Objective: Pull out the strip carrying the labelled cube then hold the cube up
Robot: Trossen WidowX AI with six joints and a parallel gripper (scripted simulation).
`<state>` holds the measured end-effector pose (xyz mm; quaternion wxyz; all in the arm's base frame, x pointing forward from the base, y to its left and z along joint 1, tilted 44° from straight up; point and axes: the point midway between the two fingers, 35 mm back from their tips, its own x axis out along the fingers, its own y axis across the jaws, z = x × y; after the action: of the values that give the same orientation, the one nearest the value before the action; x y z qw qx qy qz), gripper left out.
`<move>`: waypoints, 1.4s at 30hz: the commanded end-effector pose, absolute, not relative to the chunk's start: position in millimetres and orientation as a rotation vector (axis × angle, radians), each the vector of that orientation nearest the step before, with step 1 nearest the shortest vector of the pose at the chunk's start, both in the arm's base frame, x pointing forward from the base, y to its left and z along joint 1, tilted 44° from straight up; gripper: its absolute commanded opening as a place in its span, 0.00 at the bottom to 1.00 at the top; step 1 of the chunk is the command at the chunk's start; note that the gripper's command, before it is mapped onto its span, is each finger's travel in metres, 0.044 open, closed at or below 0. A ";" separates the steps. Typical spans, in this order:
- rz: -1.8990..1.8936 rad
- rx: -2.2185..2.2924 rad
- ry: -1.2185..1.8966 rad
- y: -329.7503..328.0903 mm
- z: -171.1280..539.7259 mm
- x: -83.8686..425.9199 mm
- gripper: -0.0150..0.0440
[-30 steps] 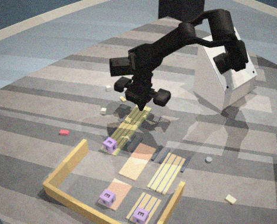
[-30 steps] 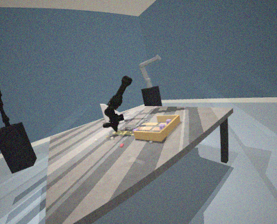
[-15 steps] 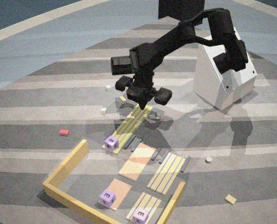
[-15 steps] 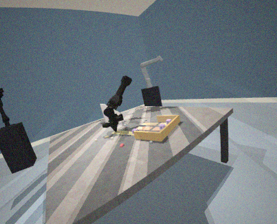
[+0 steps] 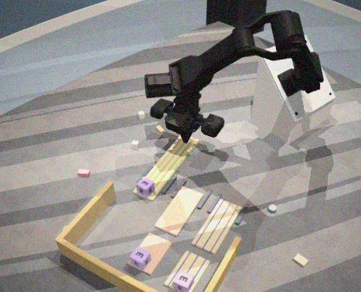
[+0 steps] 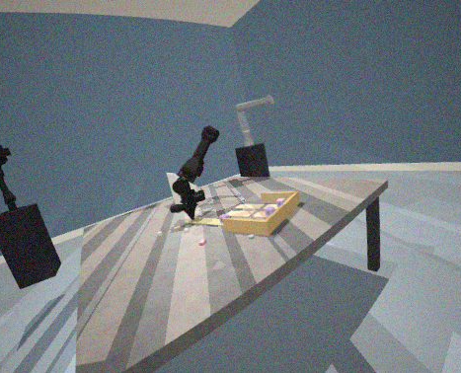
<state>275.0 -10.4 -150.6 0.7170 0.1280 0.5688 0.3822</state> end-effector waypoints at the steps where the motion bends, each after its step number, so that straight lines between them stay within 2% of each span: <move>1: 0.852 0.285 1.284 -7.7 -154.4 267.0 0.25; 17: 0.851 0.283 1.285 -39.6 -120.9 272.8 0.25; 34: 0.764 0.394 1.343 -24.2 -102.7 325.6 1.00; 42: 0.764 0.394 1.342 -19.8 -93.0 348.8 1.00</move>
<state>335.4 -21.7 -98.7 0.6974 0.1735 0.6046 0.3434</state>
